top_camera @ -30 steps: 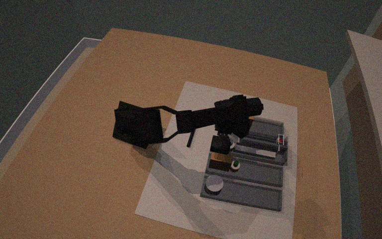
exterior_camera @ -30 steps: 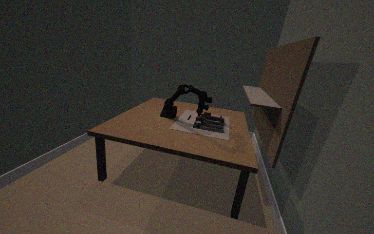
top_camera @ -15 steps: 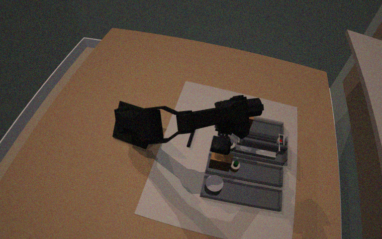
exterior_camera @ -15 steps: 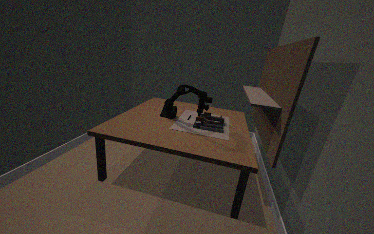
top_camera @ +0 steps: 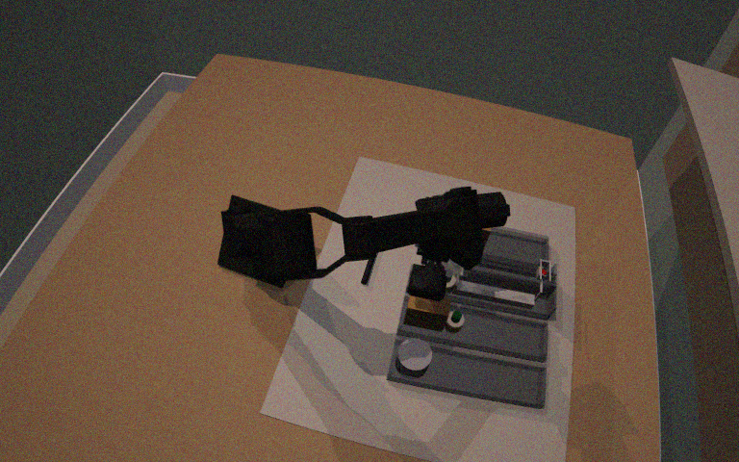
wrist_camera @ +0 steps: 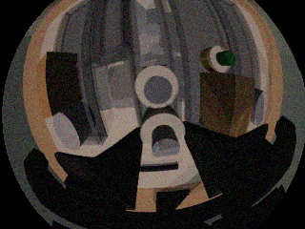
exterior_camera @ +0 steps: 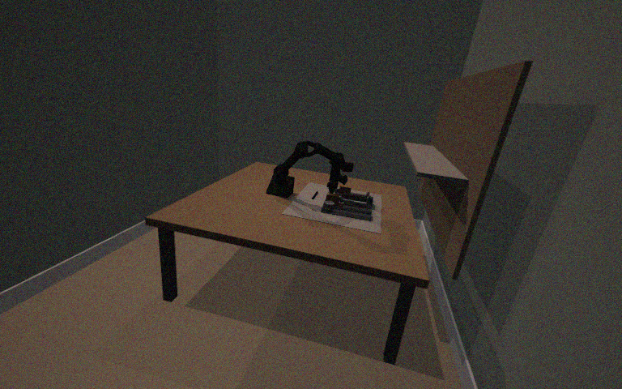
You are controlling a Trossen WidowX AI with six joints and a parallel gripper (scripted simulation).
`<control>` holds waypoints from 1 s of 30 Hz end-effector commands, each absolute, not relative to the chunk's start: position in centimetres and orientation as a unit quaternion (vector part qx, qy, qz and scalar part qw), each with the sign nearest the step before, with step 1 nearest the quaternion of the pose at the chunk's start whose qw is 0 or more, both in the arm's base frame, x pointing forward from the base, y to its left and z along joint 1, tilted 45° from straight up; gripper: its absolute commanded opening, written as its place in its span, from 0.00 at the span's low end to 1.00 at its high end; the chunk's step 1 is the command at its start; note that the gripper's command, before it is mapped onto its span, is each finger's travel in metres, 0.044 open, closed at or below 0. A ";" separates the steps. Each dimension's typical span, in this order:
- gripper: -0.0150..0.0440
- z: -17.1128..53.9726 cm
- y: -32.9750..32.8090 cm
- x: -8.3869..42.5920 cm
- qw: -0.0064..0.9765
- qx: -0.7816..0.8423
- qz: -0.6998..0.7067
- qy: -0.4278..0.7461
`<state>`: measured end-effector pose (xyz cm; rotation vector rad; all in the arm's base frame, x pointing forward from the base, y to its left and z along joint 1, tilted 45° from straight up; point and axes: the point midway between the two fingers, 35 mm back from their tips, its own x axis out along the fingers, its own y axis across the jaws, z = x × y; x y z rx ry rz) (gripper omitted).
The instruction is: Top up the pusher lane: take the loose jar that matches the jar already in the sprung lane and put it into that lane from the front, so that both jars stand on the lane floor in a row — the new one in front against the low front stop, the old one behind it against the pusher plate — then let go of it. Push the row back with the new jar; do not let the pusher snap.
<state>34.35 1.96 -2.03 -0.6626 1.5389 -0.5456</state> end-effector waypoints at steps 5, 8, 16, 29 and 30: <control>0.25 -2.2 1.6 34.7 0.641 -0.294 -0.242 0.667; 0.25 -2.2 1.5 34.7 0.641 -0.294 -0.242 0.667; 0.25 -2.4 1.3 34.6 0.641 -0.294 -0.242 0.667; 0.25 -2.8 1.0 34.5 0.641 -0.294 -0.242 0.667; 0.25 -2.8 1.0 34.5 0.641 -0.294 -0.242 0.667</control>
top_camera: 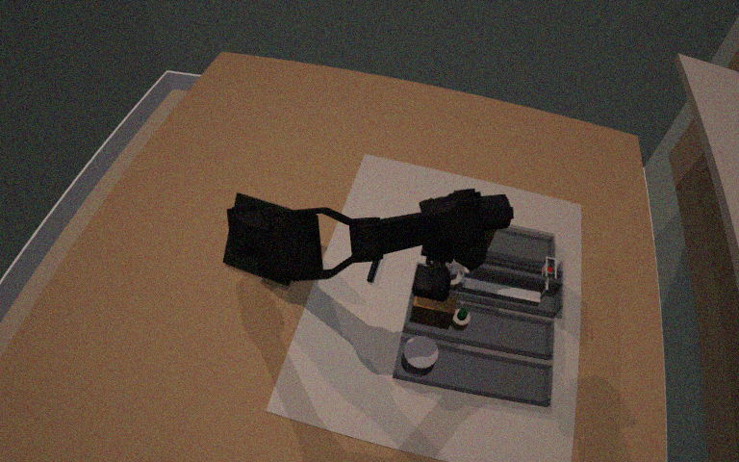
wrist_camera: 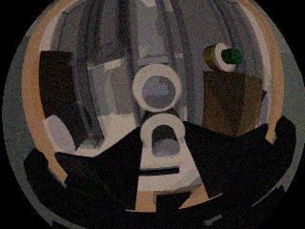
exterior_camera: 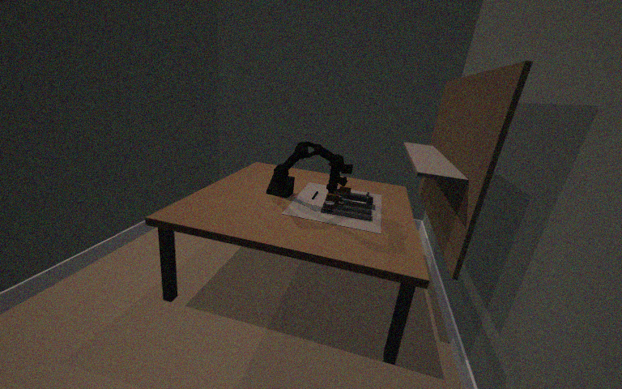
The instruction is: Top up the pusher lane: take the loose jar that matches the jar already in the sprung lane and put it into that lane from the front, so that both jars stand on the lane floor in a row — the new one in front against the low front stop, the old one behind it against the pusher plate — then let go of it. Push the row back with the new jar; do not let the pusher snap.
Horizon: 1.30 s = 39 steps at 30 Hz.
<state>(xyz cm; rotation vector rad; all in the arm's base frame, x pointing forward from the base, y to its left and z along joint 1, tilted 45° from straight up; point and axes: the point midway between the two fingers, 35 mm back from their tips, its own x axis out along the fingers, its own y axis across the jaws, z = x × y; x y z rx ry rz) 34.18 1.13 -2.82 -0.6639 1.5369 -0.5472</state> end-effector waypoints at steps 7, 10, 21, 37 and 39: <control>0.25 -3.0 0.8 34.5 0.641 -0.294 -0.242 0.667; 0.25 -3.1 0.8 34.4 0.641 -0.294 -0.242 0.667; 0.25 -3.1 0.7 34.2 0.641 -0.294 -0.242 0.667; 0.25 -3.1 0.7 34.0 0.641 -0.294 -0.242 0.667; 0.25 -3.1 0.7 33.9 0.641 -0.294 -0.242 0.667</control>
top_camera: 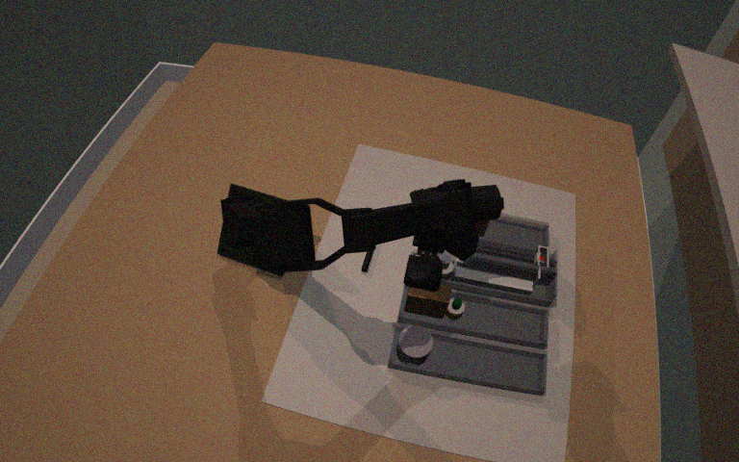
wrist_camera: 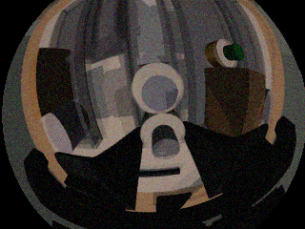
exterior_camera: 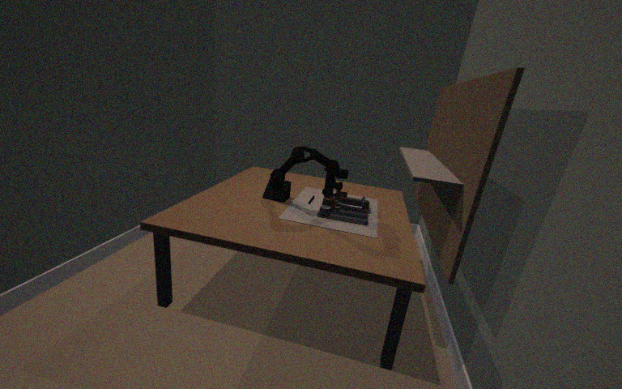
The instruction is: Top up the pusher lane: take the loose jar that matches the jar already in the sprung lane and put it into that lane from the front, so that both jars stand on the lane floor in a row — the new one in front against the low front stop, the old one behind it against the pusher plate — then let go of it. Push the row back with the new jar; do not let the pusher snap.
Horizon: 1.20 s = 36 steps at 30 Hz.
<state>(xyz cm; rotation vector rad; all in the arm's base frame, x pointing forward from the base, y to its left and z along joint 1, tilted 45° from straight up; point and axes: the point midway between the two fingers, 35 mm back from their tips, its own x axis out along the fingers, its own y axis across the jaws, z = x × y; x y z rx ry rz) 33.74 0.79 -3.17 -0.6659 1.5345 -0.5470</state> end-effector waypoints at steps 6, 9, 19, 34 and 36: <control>0.25 -3.1 0.7 33.8 0.641 -0.294 -0.242 0.667; 0.25 -3.1 0.7 33.8 0.641 -0.294 -0.242 0.667; 0.25 -3.2 0.8 33.4 0.641 -0.294 -0.242 0.667; 0.57 -3.2 0.8 33.4 0.641 -0.294 -0.242 0.667; 0.65 -3.2 0.8 33.4 0.641 -0.294 -0.242 0.667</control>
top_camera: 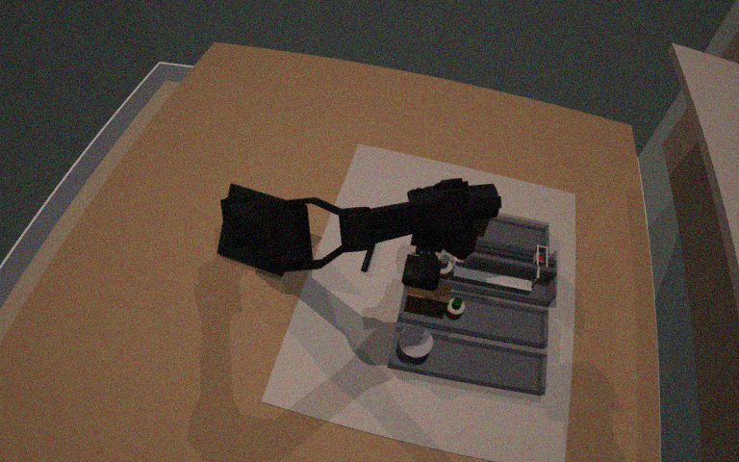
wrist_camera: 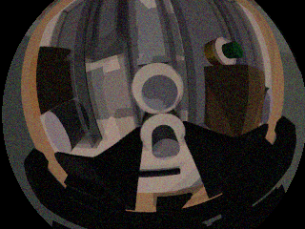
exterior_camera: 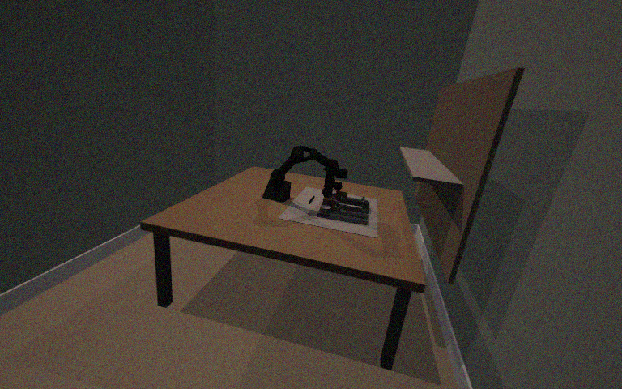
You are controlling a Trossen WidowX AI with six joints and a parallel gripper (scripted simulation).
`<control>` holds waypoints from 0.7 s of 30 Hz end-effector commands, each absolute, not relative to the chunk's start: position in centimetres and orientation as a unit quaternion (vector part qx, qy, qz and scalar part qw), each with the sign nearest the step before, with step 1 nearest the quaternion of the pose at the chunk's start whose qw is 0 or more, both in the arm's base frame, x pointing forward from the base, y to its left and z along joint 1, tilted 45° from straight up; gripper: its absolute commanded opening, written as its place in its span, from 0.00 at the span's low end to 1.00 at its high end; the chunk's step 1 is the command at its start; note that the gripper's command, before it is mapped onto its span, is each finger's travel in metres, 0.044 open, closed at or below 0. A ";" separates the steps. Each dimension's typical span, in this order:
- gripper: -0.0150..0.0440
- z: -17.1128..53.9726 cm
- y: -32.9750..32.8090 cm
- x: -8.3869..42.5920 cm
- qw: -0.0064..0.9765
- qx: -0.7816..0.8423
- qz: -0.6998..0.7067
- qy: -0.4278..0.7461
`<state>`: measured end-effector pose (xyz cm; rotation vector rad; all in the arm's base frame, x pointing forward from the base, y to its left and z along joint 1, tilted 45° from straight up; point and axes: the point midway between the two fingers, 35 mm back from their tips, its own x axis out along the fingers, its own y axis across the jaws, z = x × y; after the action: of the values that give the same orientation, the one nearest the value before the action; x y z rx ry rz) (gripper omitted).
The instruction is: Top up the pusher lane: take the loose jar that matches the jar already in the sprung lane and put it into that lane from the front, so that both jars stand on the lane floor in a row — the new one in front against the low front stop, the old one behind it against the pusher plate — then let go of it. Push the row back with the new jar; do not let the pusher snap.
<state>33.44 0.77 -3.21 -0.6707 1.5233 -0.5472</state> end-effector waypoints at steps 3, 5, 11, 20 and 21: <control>0.74 -3.2 0.8 33.4 0.641 -0.294 -0.242 0.667; 0.74 -3.2 0.8 33.4 0.641 -0.294 -0.242 0.667; 0.74 -2.8 1.2 33.4 0.641 -0.294 -0.242 0.667; 0.74 -1.8 2.2 33.4 0.641 -0.294 -0.242 0.667; 0.74 -1.8 2.2 33.3 0.641 -0.294 -0.242 0.667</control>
<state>33.41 2.04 -1.91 -0.6792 1.5192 -0.5503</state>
